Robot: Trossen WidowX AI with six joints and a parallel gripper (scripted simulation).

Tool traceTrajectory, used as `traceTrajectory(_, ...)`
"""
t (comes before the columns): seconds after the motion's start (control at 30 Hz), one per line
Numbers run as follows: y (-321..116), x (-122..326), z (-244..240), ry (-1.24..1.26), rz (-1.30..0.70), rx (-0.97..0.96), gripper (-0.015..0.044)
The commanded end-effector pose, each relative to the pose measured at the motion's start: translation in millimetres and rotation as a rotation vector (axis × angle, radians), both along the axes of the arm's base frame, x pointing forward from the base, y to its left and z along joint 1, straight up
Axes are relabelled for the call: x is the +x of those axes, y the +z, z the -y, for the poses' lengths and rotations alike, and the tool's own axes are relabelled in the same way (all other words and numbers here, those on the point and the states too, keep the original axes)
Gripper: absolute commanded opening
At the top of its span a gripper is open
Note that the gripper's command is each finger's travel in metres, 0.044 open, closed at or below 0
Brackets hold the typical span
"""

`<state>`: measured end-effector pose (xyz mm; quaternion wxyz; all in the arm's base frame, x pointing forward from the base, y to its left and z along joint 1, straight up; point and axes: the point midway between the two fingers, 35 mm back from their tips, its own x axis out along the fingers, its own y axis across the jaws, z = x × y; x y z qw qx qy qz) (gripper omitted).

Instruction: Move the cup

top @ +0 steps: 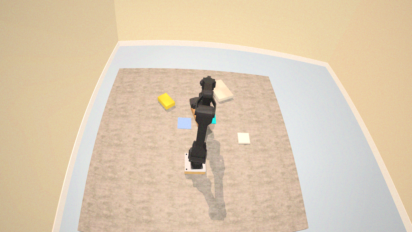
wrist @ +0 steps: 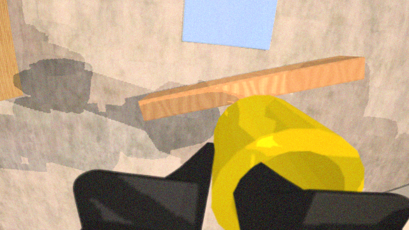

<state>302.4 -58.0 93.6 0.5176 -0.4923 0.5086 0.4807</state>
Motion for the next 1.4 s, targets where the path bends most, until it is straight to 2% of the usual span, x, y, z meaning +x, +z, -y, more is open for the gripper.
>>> traceTrajectory(0.0, 1.6, 4.1, 8.4, 0.002, 0.004, 0.004, 0.0000)
traceTrajectory(0.57, 4.8, 17.2, 49.8, 0.002, 0.005, 0.001, 0.0000)
traceTrajectory(1.37, -26.4, 19.1, 51.1, 0.002, 0.005, 0.001, 0.0000)
